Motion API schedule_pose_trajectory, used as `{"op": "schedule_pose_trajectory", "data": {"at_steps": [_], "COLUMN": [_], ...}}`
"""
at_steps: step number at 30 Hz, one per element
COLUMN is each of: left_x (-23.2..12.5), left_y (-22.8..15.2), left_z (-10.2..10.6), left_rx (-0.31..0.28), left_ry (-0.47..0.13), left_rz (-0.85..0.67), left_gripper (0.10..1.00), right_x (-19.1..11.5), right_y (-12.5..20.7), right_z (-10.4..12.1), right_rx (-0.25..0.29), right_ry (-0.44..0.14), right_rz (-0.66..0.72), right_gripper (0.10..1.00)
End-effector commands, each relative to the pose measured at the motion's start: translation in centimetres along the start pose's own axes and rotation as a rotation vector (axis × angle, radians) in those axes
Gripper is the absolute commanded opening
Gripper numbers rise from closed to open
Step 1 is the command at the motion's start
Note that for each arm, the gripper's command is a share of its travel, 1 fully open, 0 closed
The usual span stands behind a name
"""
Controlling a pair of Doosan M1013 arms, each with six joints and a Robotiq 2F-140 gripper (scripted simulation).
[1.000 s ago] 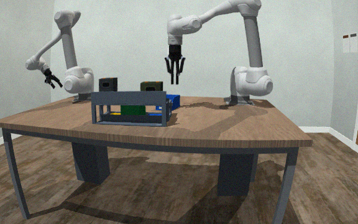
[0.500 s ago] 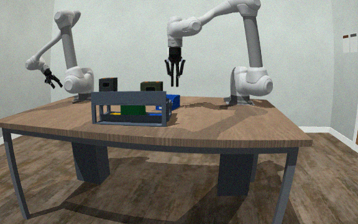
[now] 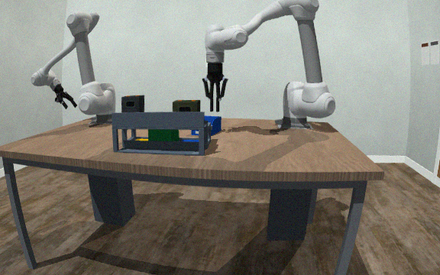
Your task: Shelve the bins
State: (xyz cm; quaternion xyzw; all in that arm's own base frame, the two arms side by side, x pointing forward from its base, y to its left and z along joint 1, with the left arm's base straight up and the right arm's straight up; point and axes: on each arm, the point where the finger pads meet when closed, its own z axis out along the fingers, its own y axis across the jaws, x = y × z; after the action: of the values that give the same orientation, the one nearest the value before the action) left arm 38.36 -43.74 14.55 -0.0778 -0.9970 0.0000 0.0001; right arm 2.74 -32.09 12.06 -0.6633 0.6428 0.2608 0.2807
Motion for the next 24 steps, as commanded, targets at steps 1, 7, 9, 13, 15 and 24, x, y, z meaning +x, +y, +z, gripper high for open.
{"op": "schedule_pose_trajectory", "data": {"at_steps": [1, 7, 9, 13, 15, 24], "left_x": [0.0, 0.0, 0.0, 0.0, 0.0, 0.0], "left_y": [0.0, 0.0, 0.0, 0.0, 0.0, 0.0], "left_z": [0.4, 1.4, 1.7, 2.0, 2.1, 2.5], "left_rx": [0.0, 0.0, 0.0, 0.0, 0.0, 0.0], "left_ry": [-0.001, -0.001, -0.001, -0.001, -0.001, -0.001], "left_rz": [0.0, 0.0, 0.0, 0.0, 0.0, 0.0], "left_gripper": [0.237, 0.237, 0.237, 0.237, 0.237, 0.237], "right_x": [0.0, 0.0, 0.0, 0.0, 0.0, 0.0], "right_y": [0.0, 0.0, 0.0, 0.0, 0.0, 0.0], "right_z": [0.0, 0.0, 0.0, 0.0, 0.0, 0.0], "right_rx": [0.0, 0.0, 0.0, 0.0, 0.0, 0.0], "right_ry": [0.001, 0.001, 0.001, 0.001, 0.001, 0.001], "right_rz": [0.0, 0.0, 0.0, 0.0, 0.0, 0.0], "right_gripper": [1.0, 1.0, 1.0, 1.0, 1.0, 1.0]}}
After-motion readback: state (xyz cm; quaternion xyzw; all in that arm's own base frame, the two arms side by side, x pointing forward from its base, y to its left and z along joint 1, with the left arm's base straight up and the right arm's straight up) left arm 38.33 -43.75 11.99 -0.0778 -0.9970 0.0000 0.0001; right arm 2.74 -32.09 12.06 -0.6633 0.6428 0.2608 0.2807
